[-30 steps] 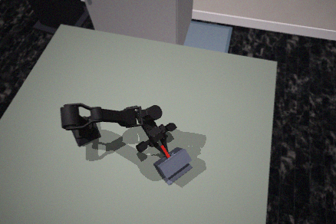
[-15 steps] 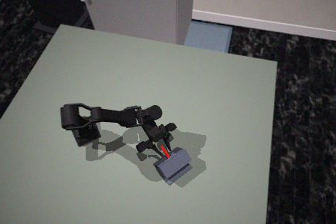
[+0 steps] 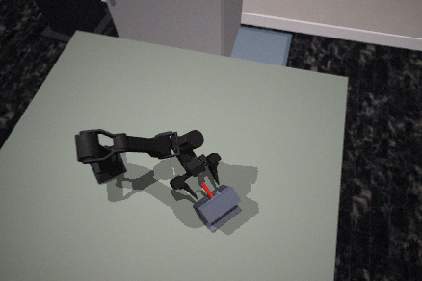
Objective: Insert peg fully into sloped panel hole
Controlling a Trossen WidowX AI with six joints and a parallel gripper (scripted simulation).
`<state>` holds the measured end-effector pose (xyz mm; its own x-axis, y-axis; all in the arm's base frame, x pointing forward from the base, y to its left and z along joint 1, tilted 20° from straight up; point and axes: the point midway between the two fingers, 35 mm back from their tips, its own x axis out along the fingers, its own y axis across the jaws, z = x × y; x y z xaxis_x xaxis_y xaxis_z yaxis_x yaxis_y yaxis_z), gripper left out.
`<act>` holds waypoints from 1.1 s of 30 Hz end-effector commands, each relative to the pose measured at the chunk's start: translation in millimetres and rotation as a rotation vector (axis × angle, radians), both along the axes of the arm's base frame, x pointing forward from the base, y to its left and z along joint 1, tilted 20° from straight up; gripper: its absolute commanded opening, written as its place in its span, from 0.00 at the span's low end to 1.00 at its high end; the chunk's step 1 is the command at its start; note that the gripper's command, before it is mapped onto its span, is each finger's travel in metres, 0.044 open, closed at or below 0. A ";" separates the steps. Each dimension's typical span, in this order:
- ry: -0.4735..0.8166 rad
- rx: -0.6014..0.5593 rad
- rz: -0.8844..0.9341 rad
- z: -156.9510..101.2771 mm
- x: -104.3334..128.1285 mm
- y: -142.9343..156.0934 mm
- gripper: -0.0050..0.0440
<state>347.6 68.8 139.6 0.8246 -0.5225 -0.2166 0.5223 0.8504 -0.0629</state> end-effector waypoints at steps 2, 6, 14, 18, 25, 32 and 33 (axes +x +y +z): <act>-0.013 0.031 -0.002 9.0 -9.0 12.3 1.00; -0.006 0.036 -0.005 9.0 -17.0 18.4 1.00; -0.004 0.040 -0.007 12.5 -36.4 30.8 1.00; -0.027 0.053 -0.005 18.1 -46.4 37.9 1.00; -0.047 0.056 0.001 24.7 -59.1 44.5 1.00; -0.045 0.049 0.003 26.0 -63.5 46.9 1.00; -0.044 0.048 0.003 26.0 -64.0 47.2 1.00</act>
<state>283.9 111.8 155.8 0.8338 -0.5114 -0.2081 0.5175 0.8552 -0.0283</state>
